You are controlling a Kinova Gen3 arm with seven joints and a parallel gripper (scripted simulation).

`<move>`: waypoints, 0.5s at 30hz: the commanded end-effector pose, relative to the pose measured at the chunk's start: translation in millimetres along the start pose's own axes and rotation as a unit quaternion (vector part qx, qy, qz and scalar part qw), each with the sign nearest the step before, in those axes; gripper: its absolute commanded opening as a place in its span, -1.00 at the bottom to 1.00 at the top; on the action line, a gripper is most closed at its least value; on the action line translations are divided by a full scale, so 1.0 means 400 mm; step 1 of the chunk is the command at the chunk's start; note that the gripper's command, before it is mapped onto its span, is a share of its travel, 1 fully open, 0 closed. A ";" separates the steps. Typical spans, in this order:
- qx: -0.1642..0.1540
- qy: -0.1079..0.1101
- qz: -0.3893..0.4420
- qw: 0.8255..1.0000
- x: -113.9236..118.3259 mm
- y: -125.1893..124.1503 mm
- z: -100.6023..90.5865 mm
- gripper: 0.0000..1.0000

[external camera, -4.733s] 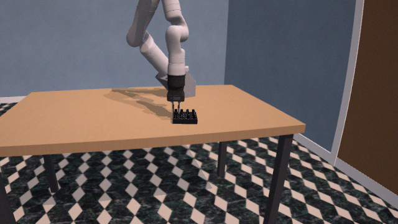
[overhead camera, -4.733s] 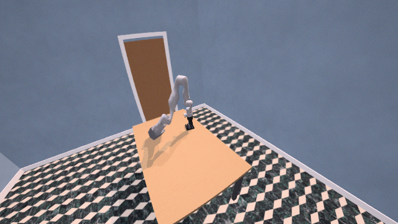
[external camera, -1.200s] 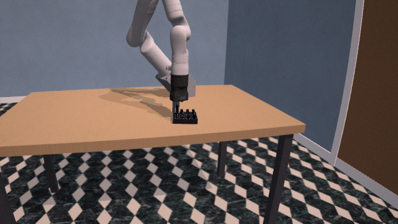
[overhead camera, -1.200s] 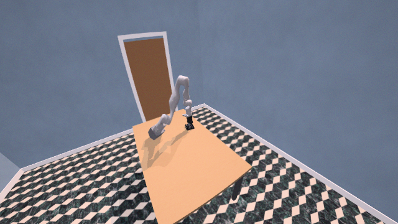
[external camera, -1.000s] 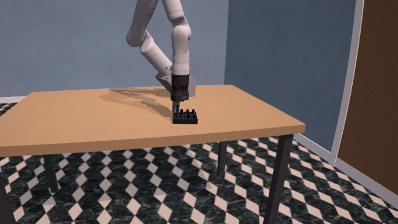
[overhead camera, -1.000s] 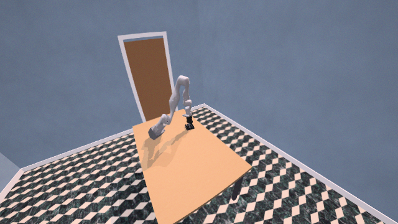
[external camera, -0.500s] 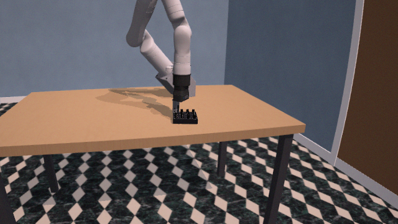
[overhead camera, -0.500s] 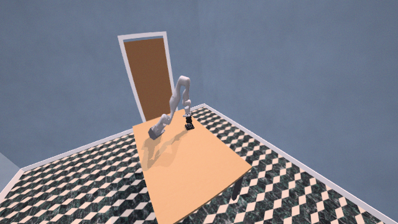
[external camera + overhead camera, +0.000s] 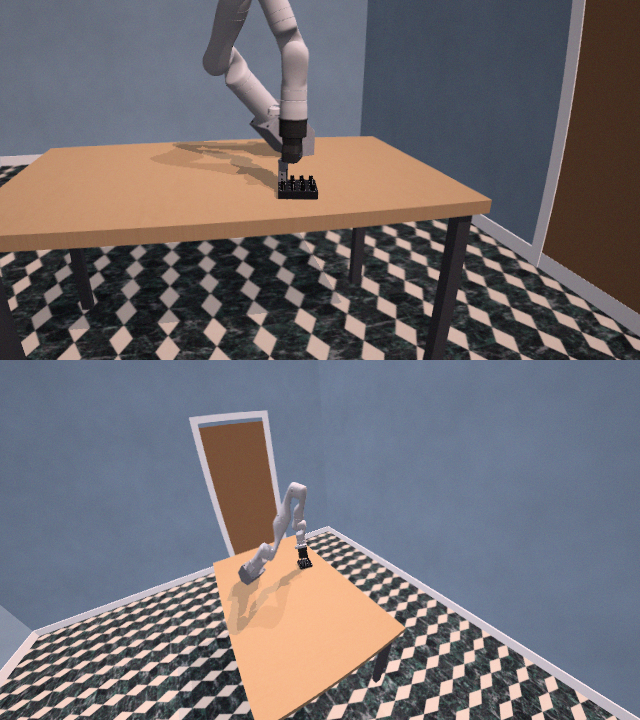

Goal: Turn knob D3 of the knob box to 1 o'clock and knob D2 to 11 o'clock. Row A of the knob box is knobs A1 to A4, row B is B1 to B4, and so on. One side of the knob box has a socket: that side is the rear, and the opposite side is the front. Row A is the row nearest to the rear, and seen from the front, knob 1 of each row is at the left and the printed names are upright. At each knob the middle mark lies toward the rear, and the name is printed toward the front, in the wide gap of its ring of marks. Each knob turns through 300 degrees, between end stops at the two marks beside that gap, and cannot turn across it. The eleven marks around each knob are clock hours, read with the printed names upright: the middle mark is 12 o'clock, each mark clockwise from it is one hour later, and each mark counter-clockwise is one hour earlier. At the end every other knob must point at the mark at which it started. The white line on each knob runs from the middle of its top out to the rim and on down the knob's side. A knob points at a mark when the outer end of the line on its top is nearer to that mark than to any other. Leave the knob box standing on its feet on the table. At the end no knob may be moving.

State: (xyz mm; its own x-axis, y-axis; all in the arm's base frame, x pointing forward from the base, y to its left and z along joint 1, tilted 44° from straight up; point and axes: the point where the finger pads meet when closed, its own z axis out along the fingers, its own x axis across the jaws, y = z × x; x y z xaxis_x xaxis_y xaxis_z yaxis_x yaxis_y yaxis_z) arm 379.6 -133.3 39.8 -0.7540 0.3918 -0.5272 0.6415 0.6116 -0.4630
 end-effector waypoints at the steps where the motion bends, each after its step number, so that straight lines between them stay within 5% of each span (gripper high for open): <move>1: -0.001 0.001 -0.018 1.000 0.001 0.000 0.000 -0.40; 15: -0.001 0.001 -0.100 0.995 0.001 0.000 0.000 -0.40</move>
State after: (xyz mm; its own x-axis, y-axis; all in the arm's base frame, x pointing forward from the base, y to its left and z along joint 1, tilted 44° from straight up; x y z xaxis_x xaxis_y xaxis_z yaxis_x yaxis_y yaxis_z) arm 379.3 -133.4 39.7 -0.8627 0.2692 -0.4281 0.4860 0.6753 -0.5547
